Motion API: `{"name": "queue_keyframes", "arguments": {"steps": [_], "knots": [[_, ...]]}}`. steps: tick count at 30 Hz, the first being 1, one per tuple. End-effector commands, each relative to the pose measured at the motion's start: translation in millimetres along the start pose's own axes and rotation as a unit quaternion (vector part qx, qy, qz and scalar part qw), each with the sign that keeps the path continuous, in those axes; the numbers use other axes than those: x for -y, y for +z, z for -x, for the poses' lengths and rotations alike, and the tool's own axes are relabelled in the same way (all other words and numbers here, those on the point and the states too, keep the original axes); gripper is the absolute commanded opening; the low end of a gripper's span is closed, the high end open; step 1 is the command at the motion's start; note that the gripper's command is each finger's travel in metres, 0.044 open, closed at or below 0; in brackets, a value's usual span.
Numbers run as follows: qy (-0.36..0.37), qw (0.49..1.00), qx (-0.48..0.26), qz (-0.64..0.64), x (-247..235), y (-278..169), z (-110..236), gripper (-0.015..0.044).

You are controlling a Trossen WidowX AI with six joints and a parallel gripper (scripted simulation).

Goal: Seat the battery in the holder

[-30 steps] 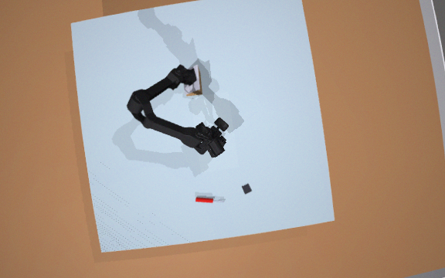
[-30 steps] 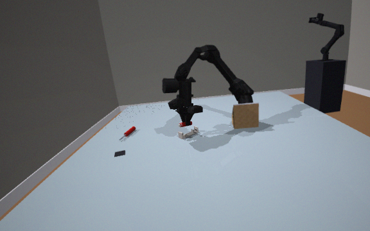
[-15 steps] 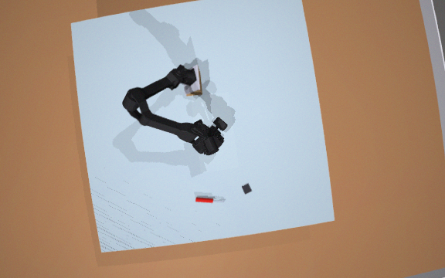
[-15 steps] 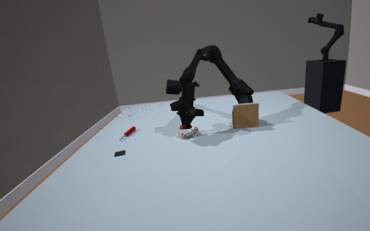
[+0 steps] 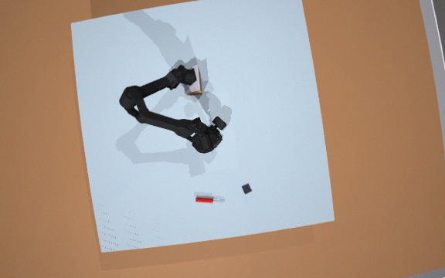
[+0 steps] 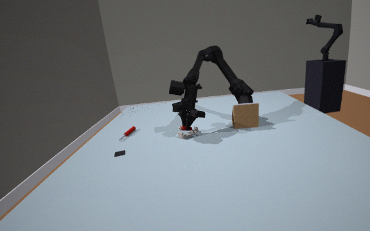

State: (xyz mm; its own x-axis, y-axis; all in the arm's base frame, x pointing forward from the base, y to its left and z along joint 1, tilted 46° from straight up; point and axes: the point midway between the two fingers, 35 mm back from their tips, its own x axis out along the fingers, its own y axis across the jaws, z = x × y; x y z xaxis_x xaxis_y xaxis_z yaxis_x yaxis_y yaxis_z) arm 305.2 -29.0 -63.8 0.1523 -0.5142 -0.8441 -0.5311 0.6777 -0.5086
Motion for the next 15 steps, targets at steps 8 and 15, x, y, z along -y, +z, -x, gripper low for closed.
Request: {"name": "queue_keyframes", "arguments": {"steps": [8,15], "knots": [[0.004,0.999,0.032,0.003,-0.1,-5.1,-3.6,0.0059],[0.005,0.998,0.055,0.005,0.4,-8.1,-4.8,0.0059]]}}
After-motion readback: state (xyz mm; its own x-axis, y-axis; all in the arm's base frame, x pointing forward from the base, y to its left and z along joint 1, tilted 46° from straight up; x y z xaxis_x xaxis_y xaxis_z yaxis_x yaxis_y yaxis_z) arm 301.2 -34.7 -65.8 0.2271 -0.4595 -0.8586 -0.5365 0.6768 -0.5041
